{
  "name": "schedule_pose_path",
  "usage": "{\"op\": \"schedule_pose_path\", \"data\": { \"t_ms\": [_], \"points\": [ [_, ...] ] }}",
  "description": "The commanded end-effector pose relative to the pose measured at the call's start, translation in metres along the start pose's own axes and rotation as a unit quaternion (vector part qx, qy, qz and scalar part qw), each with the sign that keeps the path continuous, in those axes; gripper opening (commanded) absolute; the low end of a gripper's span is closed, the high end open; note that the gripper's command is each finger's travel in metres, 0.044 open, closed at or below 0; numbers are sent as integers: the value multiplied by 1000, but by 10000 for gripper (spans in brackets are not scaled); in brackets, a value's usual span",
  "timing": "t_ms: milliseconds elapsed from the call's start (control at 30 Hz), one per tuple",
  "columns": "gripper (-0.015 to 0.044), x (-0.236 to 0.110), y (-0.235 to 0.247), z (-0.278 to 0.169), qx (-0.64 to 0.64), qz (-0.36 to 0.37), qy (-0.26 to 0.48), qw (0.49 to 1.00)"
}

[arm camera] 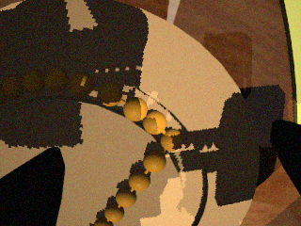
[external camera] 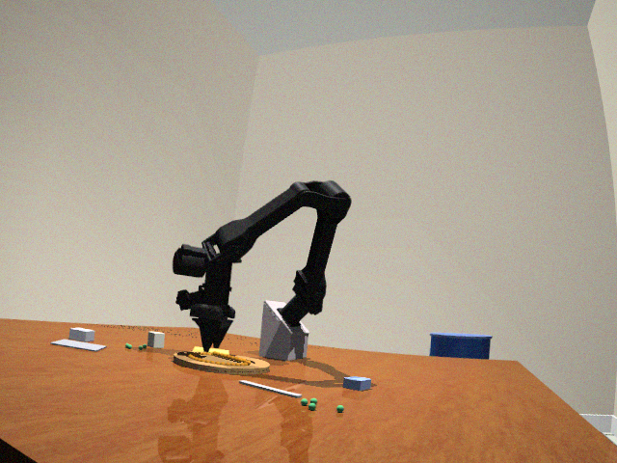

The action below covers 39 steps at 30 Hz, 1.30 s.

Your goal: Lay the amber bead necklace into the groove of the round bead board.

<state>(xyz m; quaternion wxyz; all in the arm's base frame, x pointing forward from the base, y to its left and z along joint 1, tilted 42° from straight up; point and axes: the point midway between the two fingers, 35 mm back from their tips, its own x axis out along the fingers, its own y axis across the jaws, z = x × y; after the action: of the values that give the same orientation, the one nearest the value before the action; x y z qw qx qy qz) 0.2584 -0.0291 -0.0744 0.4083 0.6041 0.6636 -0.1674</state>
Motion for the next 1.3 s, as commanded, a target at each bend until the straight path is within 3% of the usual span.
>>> {"op": "schedule_pose_path", "data": {
  "t_ms": [0, 133, 267, 367, 567, 1267],
  "points": [
    [414, -1, 0, -1, -11, -2, 0, 1000],
    [309, -8, 19, -17, -206, -3, -2, 979],
    [204, -16, 39, -39, -429, -3, -2, 903],
    [125, -21, 53, -58, -582, -3, -1, 813],
    [120, -31, 73, -95, -805, 1, 2, 593],
    [120, -24, 74, -97, -811, 1, 2, 585]
  ]
}}
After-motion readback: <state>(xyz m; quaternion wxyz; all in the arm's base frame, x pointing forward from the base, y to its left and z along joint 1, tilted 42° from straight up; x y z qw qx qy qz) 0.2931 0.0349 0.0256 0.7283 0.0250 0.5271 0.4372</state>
